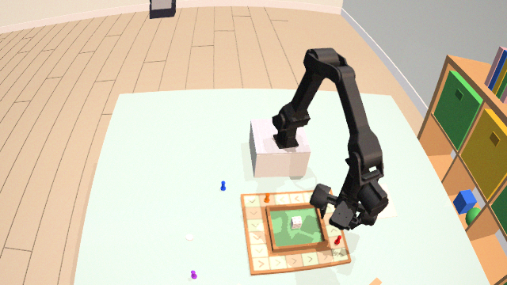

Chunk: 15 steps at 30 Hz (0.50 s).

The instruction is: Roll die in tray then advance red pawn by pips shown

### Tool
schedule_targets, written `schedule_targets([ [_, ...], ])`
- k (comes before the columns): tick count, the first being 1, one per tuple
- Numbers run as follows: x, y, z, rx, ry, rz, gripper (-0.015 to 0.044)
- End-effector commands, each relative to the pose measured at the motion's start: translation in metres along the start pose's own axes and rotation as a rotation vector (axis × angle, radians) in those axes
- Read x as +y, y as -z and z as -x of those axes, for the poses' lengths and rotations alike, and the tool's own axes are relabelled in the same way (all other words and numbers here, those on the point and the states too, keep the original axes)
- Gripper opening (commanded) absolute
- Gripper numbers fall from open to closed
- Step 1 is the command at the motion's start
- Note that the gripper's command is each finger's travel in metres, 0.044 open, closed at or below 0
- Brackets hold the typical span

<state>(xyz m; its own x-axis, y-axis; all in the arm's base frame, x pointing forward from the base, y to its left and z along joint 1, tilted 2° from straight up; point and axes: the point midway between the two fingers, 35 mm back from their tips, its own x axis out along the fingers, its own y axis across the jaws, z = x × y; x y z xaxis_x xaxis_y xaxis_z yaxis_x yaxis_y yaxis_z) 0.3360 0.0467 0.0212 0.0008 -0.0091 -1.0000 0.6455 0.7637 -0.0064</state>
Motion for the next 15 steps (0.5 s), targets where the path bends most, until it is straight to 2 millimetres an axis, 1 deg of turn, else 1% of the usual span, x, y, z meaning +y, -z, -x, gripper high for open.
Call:
schedule_targets([
  [1, -0.036, 0.008, 0.025, -0.001, -0.002, 0.102, 0.044],
  [5, -0.08, 0.027, 0.046, 0.001, 0.002, 0.247, 0.044],
  [9, -0.122, 0.051, 0.059, 0.003, 0.005, 0.391, 0.044],
  [10, -0.093, 0.032, 0.054, -0.01, -0.006, 0.294, 0.044],
  [15, -0.093, 0.032, 0.054, -0.01, -0.006, 0.294, 0.044],
])
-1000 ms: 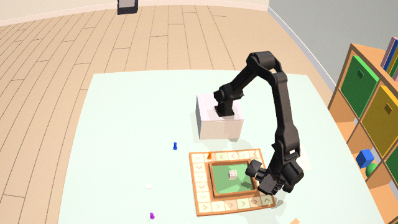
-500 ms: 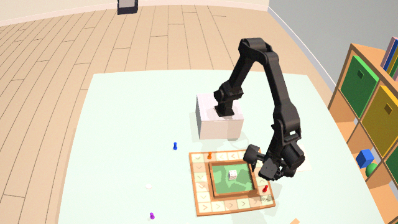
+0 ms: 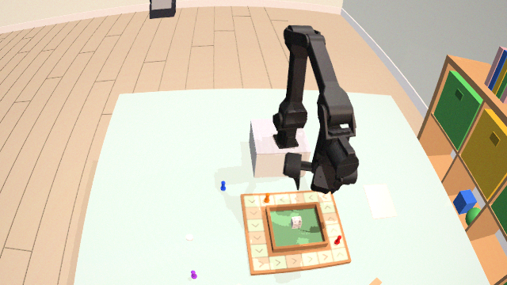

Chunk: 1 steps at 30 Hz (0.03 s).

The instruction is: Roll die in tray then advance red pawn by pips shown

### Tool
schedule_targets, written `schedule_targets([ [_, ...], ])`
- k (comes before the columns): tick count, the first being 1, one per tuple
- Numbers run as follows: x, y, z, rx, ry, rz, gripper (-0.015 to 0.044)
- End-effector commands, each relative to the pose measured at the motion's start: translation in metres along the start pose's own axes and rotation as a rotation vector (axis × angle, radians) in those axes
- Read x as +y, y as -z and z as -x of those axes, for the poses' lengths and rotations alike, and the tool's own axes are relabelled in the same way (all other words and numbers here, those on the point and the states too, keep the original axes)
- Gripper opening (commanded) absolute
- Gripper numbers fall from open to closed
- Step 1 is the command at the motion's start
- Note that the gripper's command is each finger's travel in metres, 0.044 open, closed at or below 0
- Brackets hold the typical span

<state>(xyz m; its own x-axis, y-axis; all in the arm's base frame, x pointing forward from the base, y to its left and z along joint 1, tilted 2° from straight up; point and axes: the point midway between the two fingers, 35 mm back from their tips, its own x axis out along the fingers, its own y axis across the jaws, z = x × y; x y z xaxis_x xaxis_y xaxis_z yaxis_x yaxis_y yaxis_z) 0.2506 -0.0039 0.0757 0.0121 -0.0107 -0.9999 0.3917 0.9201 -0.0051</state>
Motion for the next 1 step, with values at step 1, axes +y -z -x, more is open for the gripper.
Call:
schedule_targets([
  [1, 0.0006, -0.0003, 0.0003, 0.0, -0.001, -0.005, 0.044],
])
